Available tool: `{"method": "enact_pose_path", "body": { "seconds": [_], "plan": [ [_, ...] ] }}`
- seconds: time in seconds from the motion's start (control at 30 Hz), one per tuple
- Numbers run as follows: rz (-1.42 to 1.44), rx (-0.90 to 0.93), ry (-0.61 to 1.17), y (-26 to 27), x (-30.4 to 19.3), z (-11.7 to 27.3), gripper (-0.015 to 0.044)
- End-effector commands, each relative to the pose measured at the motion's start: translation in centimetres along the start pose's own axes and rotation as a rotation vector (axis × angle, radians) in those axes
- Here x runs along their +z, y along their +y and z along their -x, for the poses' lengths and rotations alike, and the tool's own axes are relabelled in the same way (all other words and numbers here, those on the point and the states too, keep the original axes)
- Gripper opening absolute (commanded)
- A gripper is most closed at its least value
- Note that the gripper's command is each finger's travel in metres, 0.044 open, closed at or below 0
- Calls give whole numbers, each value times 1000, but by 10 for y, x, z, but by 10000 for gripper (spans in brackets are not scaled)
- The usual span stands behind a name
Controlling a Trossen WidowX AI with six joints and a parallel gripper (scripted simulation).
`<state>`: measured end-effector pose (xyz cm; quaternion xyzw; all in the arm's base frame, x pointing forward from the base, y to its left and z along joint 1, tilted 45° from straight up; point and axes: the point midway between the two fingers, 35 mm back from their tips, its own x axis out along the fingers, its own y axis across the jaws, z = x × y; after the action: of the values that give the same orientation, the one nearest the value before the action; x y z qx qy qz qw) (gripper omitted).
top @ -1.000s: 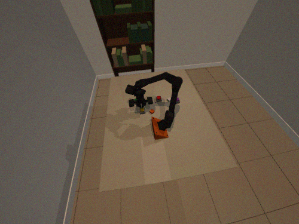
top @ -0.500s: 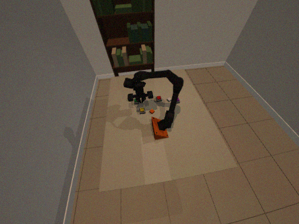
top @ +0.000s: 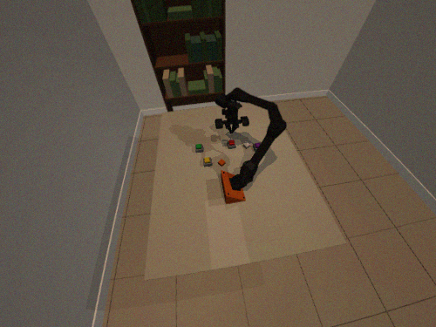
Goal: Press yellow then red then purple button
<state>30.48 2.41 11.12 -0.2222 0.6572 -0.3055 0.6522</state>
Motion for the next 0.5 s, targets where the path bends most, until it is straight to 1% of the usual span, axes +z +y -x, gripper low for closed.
{"method": "enact_pose_path", "body": {
  "seconds": [0.0,0.07,0.17,0.23,0.47],
  "plan": [
    [24,-10,-10,-6,2,2,20],
    [24,-9,-10,-6,3,-6,20],
    [24,-9,-11,-6,4,-42,20],
    [24,-11,-11,-7,3,-57,20],
    [23,-11,-11,-7,3,-63,20]
  ]
}}
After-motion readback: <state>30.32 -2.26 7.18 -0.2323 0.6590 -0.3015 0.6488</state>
